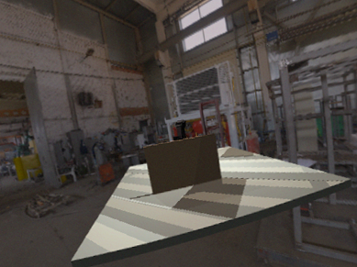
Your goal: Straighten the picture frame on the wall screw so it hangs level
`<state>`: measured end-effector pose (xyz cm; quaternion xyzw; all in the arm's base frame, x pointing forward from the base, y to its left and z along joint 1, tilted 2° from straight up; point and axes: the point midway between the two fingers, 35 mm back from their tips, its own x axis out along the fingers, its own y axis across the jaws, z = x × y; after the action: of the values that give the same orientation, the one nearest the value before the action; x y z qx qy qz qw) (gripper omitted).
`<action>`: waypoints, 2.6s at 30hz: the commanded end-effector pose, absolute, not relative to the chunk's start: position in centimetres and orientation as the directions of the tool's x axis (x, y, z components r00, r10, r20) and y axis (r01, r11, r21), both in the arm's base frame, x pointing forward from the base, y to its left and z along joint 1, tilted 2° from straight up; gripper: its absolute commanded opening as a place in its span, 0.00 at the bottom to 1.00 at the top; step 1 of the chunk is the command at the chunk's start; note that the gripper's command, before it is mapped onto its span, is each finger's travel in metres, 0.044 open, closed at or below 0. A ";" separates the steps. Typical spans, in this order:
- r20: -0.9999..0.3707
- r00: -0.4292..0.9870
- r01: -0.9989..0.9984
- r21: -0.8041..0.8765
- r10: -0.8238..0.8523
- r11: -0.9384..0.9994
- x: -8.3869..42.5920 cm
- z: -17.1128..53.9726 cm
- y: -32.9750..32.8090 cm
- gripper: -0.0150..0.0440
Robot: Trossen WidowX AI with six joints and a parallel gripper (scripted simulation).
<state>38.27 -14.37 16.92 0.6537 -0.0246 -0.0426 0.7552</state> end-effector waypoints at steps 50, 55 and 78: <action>-0.014 0.995 0.028 0.990 -0.103 0.140 38.4 17.1 -14.6 0.25; -0.014 0.995 0.028 0.990 -0.103 0.140 38.4 17.1 -14.5 0.25; -0.014 0.995 0.028 0.990 -0.103 0.139 38.4 17.9 -14.4 0.25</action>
<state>38.33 -14.42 17.29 0.6552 -0.0248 -0.0481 0.7535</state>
